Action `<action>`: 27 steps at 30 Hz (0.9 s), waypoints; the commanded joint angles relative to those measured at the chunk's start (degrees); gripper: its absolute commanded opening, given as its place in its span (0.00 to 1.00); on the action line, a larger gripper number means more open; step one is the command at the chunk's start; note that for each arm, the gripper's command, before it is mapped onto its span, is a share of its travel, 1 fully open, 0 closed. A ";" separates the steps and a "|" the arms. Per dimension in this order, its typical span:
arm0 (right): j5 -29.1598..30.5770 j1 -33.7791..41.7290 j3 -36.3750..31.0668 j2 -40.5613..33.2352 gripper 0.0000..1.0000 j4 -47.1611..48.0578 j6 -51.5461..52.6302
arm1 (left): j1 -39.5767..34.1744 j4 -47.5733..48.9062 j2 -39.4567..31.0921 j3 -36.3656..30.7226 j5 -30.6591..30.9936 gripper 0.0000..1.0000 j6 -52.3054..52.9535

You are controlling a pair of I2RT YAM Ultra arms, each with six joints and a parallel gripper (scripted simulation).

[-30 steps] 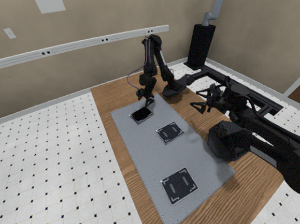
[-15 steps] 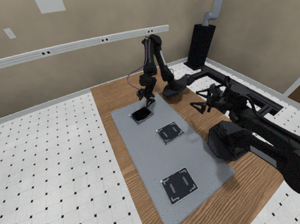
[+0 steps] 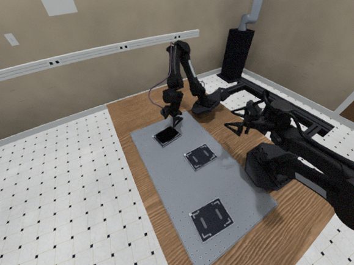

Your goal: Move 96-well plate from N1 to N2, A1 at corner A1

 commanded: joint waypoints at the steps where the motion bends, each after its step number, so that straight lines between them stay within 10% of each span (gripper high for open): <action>1: -3.76 -1.77 5.90 4.01 1.00 -7.96 0.99 | -1.38 -9.20 -3.19 4.44 -1.76 1.00 -2.71; 15: -9.02 -8.04 26.80 22.10 1.00 -24.42 1.86 | -4.53 -29.73 -8.41 15.64 -3.78 1.00 -9.83; 27: -9.23 -8.98 28.41 24.51 1.00 -23.60 0.77 | -4.85 -30.53 -8.01 16.92 -3.85 1.00 -10.63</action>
